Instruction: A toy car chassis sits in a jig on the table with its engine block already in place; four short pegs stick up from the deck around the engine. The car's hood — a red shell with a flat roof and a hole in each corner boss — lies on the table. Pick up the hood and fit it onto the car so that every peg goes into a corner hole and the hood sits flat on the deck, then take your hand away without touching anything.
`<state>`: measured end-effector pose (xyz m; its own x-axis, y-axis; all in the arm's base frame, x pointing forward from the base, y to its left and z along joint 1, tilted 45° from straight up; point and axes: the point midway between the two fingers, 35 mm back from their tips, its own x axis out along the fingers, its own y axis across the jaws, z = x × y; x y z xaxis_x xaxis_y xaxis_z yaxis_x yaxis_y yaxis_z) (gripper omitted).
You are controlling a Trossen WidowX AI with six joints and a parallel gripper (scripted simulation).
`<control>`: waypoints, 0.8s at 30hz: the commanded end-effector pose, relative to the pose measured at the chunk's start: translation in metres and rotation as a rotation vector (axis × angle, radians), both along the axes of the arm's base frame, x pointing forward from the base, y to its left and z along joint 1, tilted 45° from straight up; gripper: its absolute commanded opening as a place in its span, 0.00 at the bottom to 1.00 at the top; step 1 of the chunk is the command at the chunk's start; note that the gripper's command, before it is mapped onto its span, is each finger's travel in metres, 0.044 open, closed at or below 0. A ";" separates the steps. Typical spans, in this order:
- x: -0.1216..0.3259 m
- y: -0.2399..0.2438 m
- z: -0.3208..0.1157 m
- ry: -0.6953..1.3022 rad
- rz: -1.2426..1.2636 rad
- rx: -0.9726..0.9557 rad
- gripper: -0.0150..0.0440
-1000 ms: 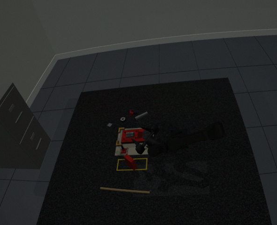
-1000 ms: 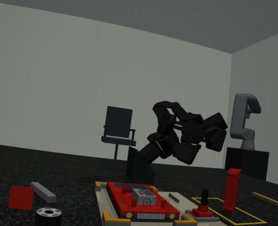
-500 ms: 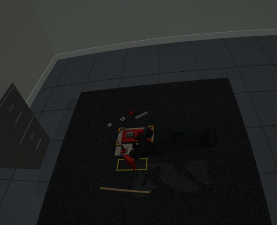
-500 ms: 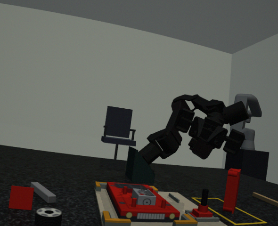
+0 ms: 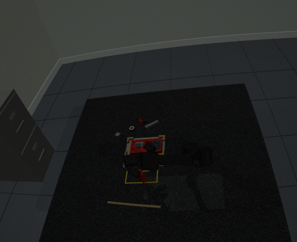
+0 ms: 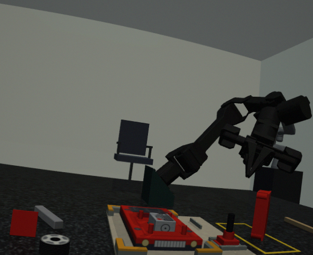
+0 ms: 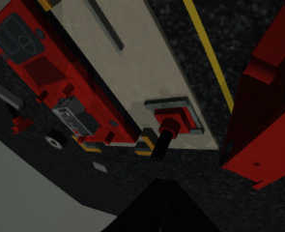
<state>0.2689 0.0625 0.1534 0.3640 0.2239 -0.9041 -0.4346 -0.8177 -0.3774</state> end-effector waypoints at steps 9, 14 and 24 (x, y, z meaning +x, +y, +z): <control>0.022 0.028 0.024 0.306 0.083 0.305 0.25; 0.036 0.036 0.038 0.416 0.087 0.465 0.25; 0.045 0.042 0.042 0.464 0.081 0.548 0.25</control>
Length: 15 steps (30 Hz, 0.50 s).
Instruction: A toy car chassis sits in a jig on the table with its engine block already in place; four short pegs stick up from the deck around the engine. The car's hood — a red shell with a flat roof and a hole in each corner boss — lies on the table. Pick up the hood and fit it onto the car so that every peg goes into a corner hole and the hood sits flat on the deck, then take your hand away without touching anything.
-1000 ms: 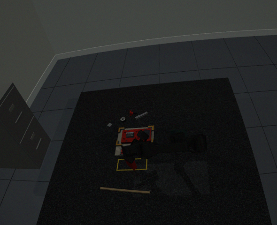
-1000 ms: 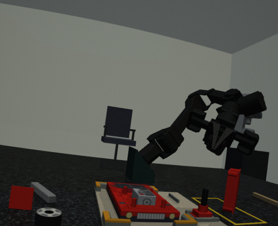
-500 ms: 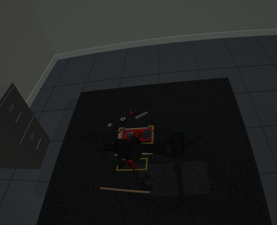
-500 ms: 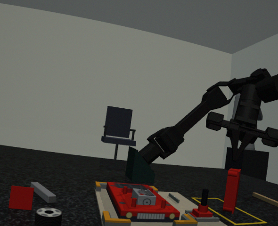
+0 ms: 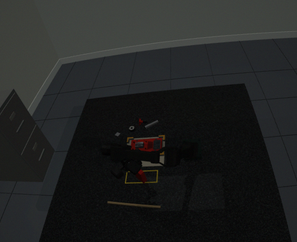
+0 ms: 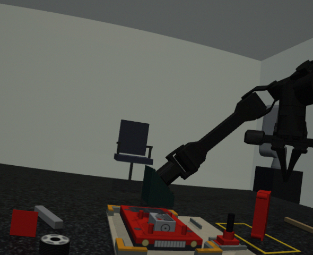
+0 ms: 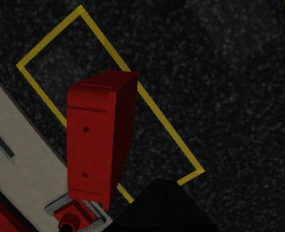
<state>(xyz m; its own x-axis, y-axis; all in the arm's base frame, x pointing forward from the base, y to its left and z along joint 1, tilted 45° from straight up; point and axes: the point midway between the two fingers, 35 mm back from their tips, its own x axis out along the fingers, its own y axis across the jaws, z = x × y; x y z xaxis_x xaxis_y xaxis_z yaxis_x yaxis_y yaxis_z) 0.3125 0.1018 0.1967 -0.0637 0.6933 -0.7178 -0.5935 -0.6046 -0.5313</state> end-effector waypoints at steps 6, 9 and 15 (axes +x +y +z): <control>0.001 0.017 -0.016 0.004 0.000 0.008 0.25; -0.001 0.025 -0.024 0.004 0.000 0.009 0.25; -0.002 0.031 -0.030 0.004 0.001 0.010 0.25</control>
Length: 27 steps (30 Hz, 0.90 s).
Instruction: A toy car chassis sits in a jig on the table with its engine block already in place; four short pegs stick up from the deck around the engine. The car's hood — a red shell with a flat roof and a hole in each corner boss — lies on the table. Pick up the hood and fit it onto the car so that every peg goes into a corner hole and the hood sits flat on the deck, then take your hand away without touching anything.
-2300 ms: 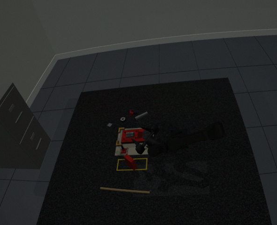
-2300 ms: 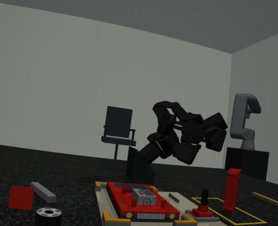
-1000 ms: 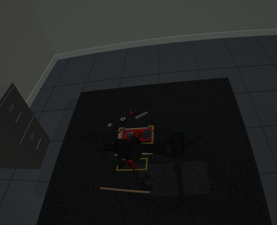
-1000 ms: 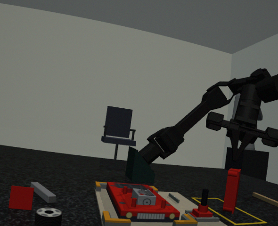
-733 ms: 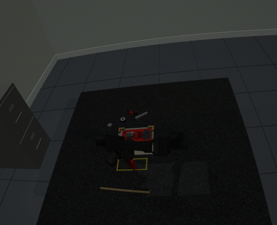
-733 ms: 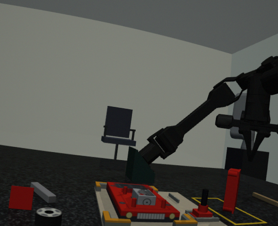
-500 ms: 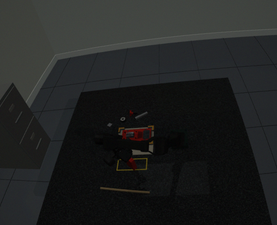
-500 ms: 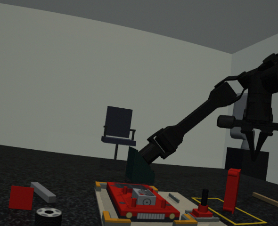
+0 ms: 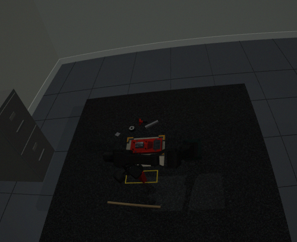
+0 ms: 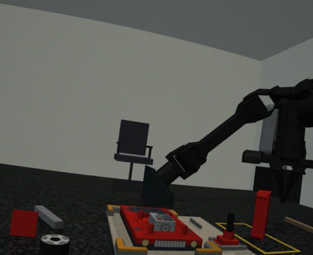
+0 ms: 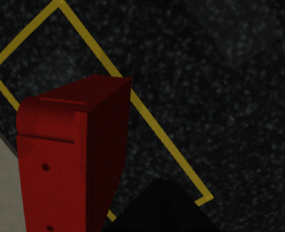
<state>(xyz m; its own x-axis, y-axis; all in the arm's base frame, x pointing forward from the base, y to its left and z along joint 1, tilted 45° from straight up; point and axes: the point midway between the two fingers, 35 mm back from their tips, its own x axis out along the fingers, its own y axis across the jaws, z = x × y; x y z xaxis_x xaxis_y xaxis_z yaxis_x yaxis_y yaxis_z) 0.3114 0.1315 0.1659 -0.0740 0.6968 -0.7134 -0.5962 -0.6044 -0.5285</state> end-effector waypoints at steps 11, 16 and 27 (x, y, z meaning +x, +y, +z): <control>-0.004 -0.003 -0.003 -0.006 -0.004 0.004 0.25; -0.005 -0.005 -0.005 -0.006 -0.004 0.003 0.25; -0.009 -0.010 -0.009 -0.006 -0.004 0.002 0.25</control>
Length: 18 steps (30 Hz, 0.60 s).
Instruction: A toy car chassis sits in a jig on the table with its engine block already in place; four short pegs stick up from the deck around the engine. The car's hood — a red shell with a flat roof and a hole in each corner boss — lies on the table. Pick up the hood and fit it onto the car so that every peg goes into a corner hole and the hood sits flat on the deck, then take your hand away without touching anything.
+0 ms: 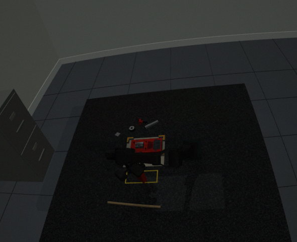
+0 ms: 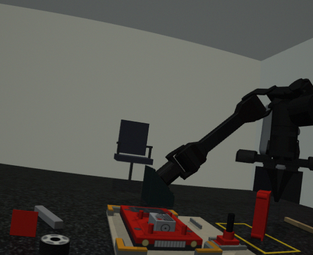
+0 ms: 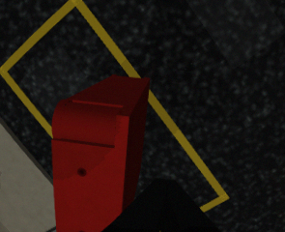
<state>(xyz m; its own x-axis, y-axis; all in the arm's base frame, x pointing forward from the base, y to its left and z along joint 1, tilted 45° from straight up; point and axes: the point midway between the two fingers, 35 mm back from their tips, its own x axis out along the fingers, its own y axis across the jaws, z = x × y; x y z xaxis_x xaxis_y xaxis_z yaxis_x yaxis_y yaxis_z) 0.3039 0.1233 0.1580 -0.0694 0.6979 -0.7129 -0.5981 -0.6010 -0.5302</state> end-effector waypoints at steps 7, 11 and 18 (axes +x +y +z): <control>-0.004 -0.005 -0.003 -0.004 0.001 0.000 0.25; -0.005 -0.006 -0.005 -0.004 0.001 0.000 0.25; -0.008 -0.009 -0.007 -0.003 0.001 -0.001 0.25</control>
<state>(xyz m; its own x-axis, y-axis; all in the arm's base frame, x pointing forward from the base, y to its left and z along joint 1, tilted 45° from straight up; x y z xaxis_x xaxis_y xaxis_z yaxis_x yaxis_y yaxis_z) 0.2977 0.1157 0.1519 -0.0688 0.6988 -0.7120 -0.5982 -0.6001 -0.5311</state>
